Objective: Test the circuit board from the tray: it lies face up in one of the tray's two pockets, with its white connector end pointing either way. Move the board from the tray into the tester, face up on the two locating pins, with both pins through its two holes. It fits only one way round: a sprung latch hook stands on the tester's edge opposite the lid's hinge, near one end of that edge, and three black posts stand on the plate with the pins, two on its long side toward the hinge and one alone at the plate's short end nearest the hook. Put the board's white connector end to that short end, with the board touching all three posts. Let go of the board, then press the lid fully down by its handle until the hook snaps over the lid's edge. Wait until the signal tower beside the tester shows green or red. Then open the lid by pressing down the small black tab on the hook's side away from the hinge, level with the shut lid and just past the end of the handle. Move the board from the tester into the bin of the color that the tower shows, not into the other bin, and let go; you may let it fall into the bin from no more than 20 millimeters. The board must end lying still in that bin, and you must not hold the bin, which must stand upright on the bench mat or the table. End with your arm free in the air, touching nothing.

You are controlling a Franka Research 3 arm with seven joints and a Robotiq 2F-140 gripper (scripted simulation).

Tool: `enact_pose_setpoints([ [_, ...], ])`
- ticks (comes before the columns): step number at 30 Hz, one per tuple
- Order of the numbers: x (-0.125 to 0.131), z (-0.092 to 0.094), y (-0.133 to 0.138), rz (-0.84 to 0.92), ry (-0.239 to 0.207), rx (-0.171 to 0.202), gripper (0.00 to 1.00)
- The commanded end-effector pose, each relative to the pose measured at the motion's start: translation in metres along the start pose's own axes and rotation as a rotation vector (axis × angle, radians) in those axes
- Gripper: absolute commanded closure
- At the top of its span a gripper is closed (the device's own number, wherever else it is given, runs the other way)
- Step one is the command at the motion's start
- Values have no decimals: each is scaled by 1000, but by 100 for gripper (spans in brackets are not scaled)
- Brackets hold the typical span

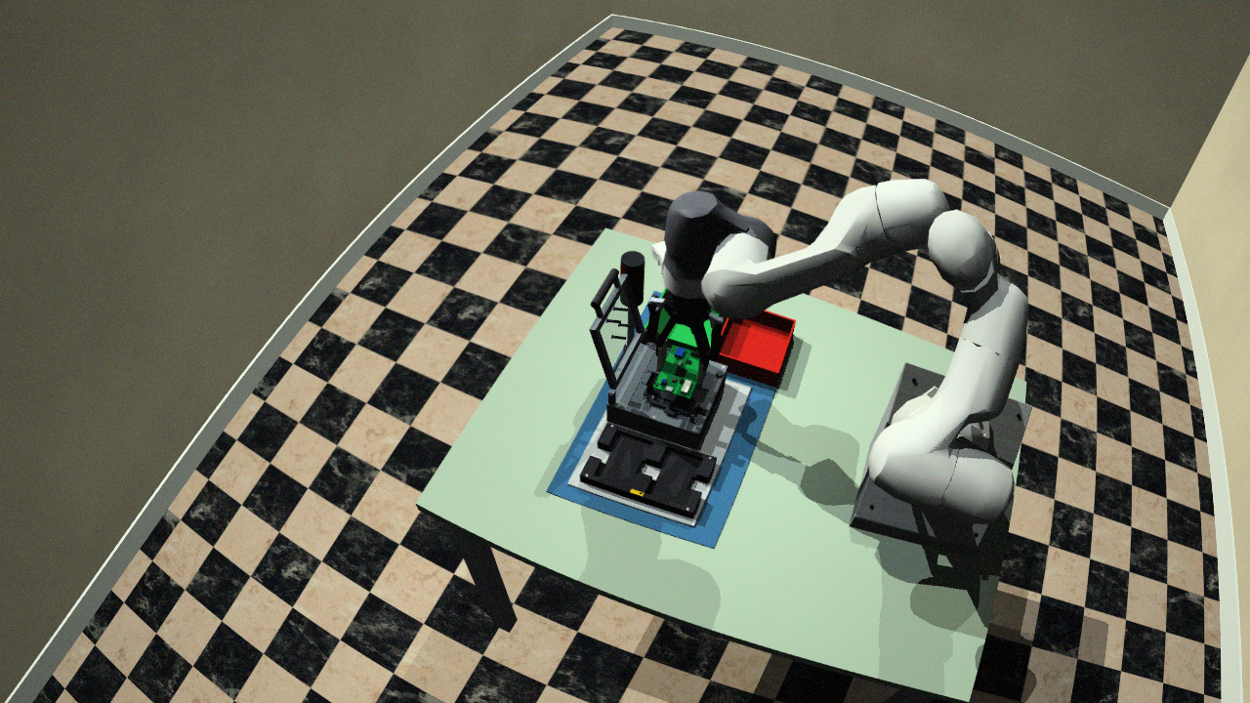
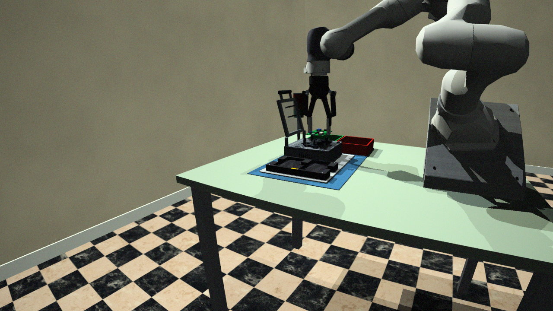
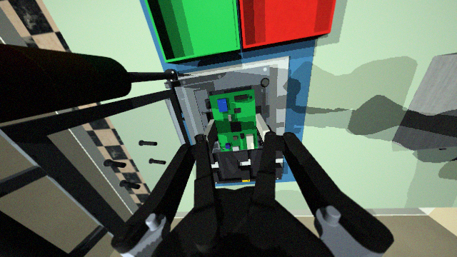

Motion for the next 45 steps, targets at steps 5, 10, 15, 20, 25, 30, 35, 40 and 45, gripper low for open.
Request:
enact_pose_setpoints([
  [5,1,-13,-1,-5,-1,-7,54],
  [10,1,-19,-1,-5,-1,-7,54],
  [15,1,-21,-1,-5,-1,-7,54],
  [20,1,-22,-1,-5,-1,-7,54],
  [25,1,-22,-1,-5,-1,-7,54],
  [30,1,-22,-1,-5,-1,-7,54],
  [35,1,-22,-1,-5,-1,-7,54],
  [40,1,-22,-1,-5,-1,-7,54],
  [45,1,-22,-1,-5,-1,-7,54],
])
Point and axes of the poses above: the point where the finger pads meet when closed, its own z axis back along the fingers, its own y axis across the jaws, x = y × z, the point moved 3 cm from there along z, back along the fingers, and after that the axes turned 12 degrees about -z, right-handed, at the moved point
